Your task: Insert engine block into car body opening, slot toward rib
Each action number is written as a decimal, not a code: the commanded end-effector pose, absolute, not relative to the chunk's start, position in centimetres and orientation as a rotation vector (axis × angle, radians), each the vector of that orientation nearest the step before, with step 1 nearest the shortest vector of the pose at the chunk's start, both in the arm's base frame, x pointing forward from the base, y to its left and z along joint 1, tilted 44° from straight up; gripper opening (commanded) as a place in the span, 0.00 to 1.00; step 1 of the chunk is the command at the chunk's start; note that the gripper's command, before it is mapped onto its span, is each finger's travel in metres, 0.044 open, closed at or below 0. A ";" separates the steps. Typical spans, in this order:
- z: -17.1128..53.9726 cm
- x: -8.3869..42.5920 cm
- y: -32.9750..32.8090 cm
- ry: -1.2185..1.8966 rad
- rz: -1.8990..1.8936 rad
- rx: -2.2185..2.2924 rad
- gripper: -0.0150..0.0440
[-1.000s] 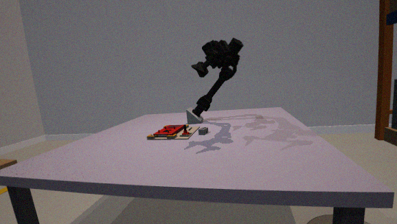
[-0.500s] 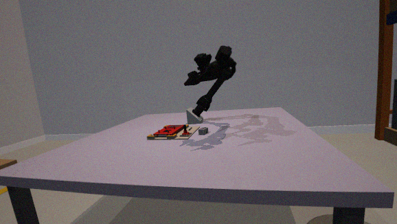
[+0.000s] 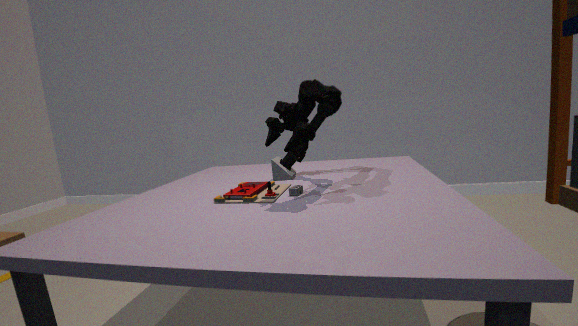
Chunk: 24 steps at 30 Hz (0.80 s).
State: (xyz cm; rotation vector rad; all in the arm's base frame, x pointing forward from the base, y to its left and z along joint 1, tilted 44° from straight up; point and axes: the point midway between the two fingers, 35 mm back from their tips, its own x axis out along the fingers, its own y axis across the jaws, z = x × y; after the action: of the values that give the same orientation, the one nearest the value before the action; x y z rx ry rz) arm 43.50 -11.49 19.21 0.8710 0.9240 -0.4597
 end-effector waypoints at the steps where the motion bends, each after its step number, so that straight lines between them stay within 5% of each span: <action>1: 17.8 42.4 -10.7 1.016 -0.400 0.855 1.00; 24: 13.2 33.4 -3.5 1.466 0.233 0.910 1.00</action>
State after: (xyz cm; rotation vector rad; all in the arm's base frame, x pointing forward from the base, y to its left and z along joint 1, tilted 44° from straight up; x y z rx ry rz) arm 34.30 -4.06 13.28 0.8822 1.4470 0.1687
